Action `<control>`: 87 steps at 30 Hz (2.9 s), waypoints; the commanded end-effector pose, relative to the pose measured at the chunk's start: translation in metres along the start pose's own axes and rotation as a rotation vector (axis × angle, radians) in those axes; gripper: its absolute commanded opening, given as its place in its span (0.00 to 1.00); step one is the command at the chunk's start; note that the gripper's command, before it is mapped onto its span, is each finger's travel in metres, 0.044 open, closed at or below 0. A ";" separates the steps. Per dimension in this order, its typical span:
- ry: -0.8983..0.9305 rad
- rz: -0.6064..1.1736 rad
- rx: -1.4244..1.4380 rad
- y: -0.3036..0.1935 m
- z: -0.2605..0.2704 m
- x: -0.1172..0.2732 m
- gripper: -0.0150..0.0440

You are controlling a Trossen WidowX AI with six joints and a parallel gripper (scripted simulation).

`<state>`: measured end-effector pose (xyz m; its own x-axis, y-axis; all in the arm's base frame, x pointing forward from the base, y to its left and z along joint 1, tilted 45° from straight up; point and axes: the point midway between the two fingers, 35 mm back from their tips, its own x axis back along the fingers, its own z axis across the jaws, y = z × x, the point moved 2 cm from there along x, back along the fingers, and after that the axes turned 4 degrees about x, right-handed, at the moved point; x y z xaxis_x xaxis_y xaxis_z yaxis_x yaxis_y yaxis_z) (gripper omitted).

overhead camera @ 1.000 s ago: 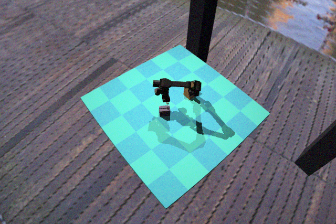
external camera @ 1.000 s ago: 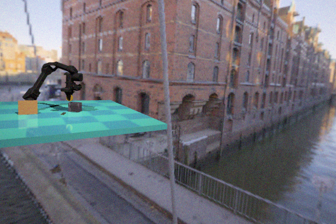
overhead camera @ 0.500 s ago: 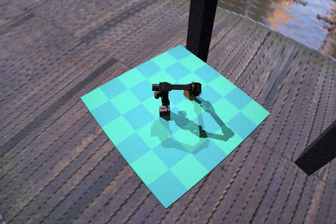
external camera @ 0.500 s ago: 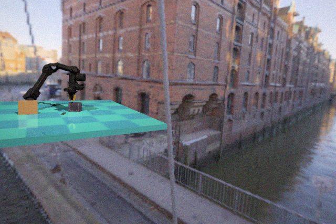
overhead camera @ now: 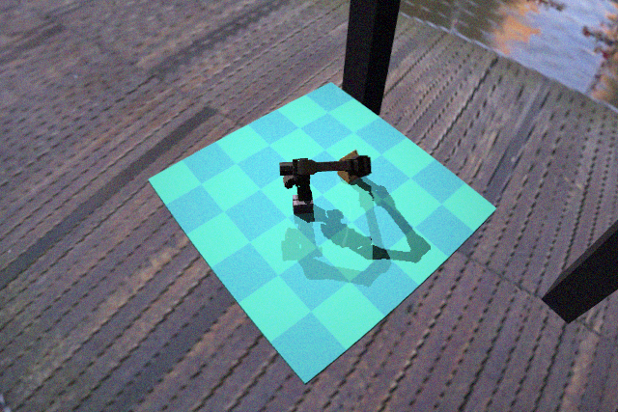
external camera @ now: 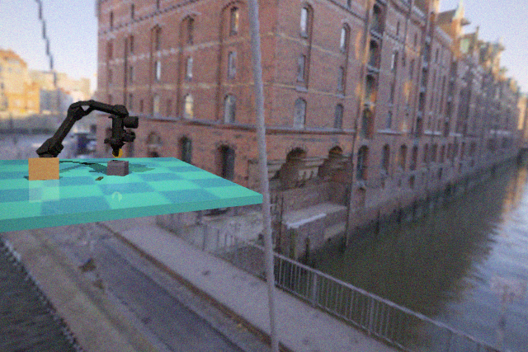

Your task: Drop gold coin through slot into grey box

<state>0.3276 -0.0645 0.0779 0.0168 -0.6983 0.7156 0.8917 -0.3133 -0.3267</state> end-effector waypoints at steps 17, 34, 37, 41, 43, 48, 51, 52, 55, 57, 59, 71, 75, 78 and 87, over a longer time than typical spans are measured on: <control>0.001 0.001 0.000 0.001 0.004 0.000 0.25; -0.001 0.003 -0.002 0.001 0.008 0.002 0.25; -0.001 0.003 -0.002 0.001 0.008 0.001 0.25; -0.001 0.003 -0.004 0.001 0.008 -0.002 0.25; -0.001 0.003 -0.007 0.001 0.008 -0.003 0.25; -0.001 0.003 -0.013 0.001 0.008 -0.007 0.25; 0.000 0.003 -0.012 0.001 0.009 -0.009 0.25; 0.000 0.003 -0.012 0.001 0.009 -0.009 0.25; 0.000 0.003 -0.010 0.001 0.009 -0.012 0.25; 0.000 0.003 -0.010 0.001 0.009 -0.013 0.25; 0.000 0.003 -0.010 0.001 0.009 -0.014 0.25; -0.006 0.003 -0.003 0.001 0.008 -0.015 0.53; -0.006 0.003 -0.003 0.001 0.008 -0.015 0.53; -0.006 0.003 -0.003 0.001 0.008 -0.015 0.53; -0.006 0.003 -0.004 0.001 0.008 0.002 0.88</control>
<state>0.3320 -0.0561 0.0807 0.0231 -0.6994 0.7144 0.8871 -0.3152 -0.3373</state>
